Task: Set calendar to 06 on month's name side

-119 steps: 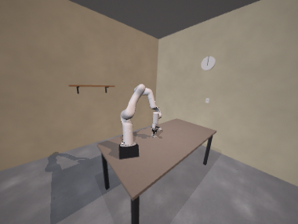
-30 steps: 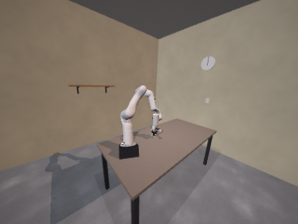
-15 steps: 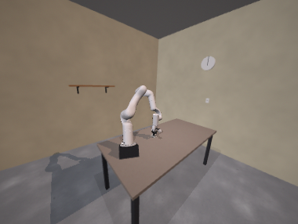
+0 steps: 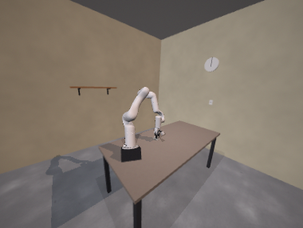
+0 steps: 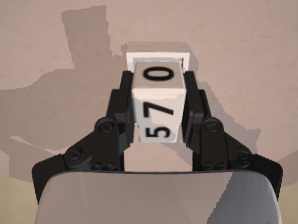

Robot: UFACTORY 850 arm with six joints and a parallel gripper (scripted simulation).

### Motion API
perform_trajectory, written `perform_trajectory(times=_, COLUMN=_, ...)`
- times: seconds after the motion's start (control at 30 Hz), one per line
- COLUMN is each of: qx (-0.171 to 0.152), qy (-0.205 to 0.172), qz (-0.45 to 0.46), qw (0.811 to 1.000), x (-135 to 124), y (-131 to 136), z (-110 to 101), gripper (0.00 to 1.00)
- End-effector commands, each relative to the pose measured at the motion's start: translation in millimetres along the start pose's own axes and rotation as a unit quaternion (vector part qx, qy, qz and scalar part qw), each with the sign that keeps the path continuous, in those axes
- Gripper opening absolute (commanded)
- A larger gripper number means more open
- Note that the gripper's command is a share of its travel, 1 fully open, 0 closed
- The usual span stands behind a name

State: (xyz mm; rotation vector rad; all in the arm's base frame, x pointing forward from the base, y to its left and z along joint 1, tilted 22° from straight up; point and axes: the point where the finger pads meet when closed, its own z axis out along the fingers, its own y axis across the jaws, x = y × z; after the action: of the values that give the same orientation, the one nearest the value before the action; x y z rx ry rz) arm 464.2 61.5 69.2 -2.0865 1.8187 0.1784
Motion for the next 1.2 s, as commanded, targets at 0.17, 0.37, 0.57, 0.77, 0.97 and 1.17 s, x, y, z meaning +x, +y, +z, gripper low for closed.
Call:
perform_trajectory(times=0.17, qx=0.001, qy=0.0, qz=0.0, qw=1.0, x=0.1, y=-0.7, z=3.5, gripper=0.29)
perform_trajectory(times=0.37, qx=0.001, qy=0.0, qz=0.0, qw=1.0, x=0.1, y=-0.7, z=5.6, gripper=0.29)
perform_trajectory(times=0.57, qx=0.001, qy=0.0, qz=0.0, qw=1.0, x=0.1, y=-0.7, z=7.0, gripper=0.29)
perform_trajectory(times=0.77, qx=0.001, qy=0.0, qz=0.0, qw=1.0, x=0.1, y=-0.7, z=7.5, gripper=0.29)
perform_trajectory(times=0.97, qx=0.001, qy=0.0, qz=0.0, qw=1.0, x=0.1, y=-0.7, z=7.5, gripper=0.29)
perform_trajectory(times=1.17, qx=0.001, qy=0.0, qz=0.0, qw=1.0, x=0.1, y=-0.7, z=7.5, gripper=0.29)
